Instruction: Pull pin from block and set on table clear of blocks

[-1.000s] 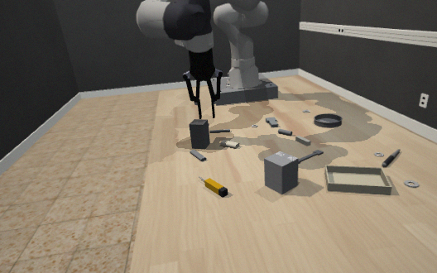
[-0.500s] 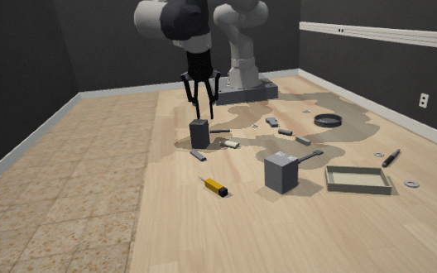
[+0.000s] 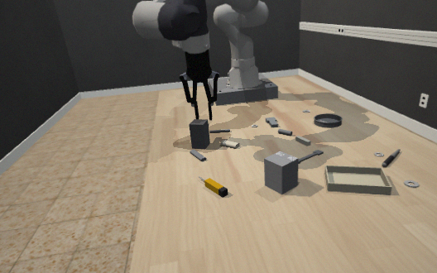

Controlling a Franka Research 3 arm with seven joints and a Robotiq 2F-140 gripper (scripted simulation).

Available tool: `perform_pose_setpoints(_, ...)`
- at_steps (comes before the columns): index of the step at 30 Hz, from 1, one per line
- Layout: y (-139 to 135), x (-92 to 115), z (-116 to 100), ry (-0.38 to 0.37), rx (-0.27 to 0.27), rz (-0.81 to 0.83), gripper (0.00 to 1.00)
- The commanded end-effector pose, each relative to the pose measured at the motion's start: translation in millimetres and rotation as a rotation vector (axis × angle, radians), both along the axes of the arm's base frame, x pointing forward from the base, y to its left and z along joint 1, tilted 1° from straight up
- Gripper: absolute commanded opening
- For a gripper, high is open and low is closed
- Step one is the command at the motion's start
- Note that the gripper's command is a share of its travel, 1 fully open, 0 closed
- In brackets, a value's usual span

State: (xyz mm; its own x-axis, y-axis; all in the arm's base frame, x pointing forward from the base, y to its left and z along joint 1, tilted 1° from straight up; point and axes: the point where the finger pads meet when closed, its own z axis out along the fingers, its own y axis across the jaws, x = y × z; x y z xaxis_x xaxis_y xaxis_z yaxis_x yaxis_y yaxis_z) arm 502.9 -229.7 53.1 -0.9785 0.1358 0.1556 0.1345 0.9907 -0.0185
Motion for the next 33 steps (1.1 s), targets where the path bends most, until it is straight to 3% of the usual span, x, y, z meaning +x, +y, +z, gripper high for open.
perform_pose_setpoints(1, -2, 3, 1, -0.019, -0.006, -0.033, 0.34)
perform_pose_setpoints(33, -5, 7, -10, -0.074, -0.019, -0.118, 0.34)
